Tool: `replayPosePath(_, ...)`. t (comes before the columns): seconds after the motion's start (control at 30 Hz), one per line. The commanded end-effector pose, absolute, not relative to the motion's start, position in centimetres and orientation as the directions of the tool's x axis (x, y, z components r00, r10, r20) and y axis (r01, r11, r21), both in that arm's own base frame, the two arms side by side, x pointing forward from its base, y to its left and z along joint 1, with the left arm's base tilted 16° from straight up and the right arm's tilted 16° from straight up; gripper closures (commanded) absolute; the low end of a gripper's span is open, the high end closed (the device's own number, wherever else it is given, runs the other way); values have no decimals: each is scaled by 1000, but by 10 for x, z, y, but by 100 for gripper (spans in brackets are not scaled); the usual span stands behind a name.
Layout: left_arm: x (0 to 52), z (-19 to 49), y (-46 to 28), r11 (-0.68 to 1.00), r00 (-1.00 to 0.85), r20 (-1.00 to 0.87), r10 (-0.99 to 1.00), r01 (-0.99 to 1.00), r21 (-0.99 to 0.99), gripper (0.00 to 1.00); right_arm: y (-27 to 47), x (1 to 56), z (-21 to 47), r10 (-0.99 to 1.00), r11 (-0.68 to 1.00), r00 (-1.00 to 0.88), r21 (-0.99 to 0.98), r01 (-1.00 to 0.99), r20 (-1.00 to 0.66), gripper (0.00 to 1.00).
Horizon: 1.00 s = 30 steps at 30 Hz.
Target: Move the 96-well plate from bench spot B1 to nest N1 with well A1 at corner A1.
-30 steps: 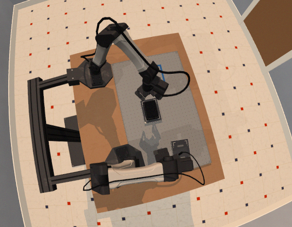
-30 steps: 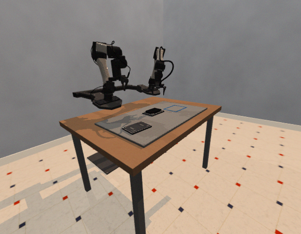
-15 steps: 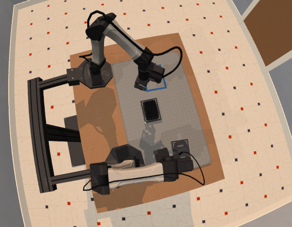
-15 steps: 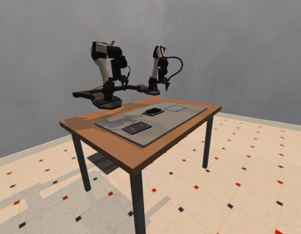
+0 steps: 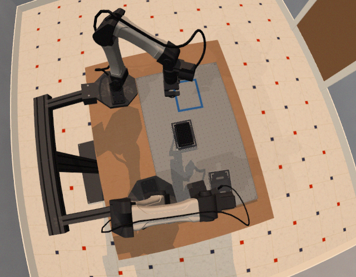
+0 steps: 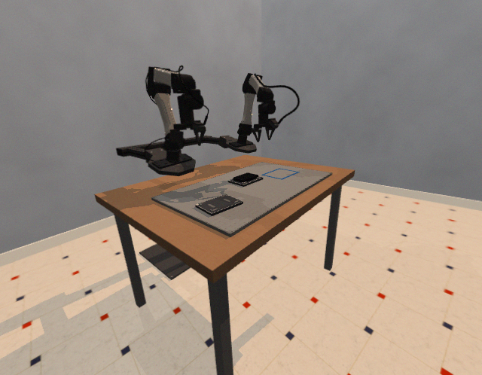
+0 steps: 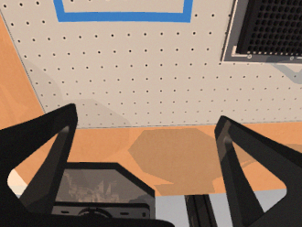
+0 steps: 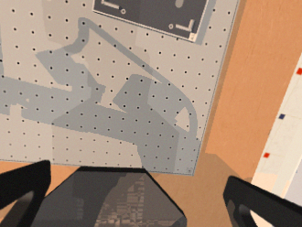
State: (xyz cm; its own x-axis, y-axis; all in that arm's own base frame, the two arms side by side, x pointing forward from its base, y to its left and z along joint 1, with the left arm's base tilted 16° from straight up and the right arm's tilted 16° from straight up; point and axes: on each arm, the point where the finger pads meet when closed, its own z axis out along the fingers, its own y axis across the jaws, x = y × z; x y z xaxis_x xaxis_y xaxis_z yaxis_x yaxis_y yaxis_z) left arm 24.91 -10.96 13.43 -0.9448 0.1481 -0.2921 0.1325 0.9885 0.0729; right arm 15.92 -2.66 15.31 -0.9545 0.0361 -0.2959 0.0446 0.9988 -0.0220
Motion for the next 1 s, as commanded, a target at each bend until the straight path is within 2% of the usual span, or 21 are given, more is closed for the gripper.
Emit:
replayPosePath(0.0, 235, 140, -91, 1000, -962, -274, -7, -13, 23, 0, -25, 152, 143, 39, 999, -965, -11, 43, -261, 0)
replayPosePath(0.53, 224, 177, -32, 1000, -951, -309, 5, -1, 18, 0, -25, 152, 143, 39, 999, -965, -11, 43, -261, 0)
replayPosePath(0.7, 221, 162, -31, 1000, -967, -254, 8, 1, 30, 0, -25, 152, 143, 39, 999, -965, -11, 43, -261, 0)
replayPosePath(0.97, 225, 169, -32, 1000, -957, -290, 6, -2, 28, 0, -25, 152, 143, 39, 999, -965, -11, 43, -261, 0)
